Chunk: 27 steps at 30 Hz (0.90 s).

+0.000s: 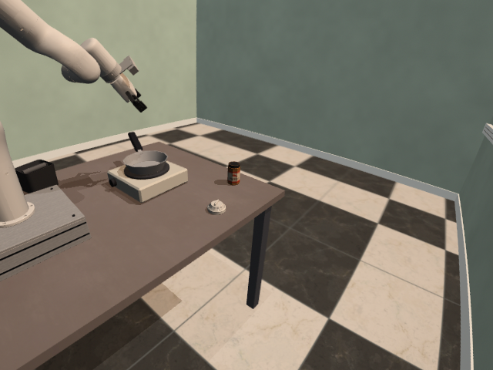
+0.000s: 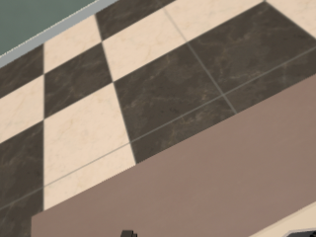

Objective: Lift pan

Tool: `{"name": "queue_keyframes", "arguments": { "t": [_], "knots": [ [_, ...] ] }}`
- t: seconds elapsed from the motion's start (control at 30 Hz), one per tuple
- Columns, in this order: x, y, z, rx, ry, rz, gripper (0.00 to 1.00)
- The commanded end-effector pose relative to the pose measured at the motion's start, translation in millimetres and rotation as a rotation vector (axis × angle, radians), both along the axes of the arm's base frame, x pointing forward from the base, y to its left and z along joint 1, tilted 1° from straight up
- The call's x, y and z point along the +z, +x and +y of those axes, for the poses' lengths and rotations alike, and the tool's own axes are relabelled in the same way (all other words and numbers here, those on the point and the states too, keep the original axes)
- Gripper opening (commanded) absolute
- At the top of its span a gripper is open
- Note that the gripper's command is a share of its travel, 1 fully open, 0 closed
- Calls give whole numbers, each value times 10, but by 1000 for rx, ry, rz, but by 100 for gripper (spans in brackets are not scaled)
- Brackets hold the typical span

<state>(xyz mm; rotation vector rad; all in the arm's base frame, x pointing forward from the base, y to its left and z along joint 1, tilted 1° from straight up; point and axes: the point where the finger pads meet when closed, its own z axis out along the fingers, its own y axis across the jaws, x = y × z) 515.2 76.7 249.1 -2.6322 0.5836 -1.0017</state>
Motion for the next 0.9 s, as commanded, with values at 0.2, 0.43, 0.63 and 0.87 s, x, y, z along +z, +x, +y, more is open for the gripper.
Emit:
{"name": "queue_keyframes", "arguments": {
  "t": [0.2, 0.43, 0.63, 0.87],
  "knots": [
    [20, 8, 1, 0, 1, -4, 100],
    [20, 8, 1, 0, 1, -4, 100],
    [13, 13, 6, 7, -6, -1, 100],
    [-140, 100, 107, 173, -147, 72, 100]
  ]
}}
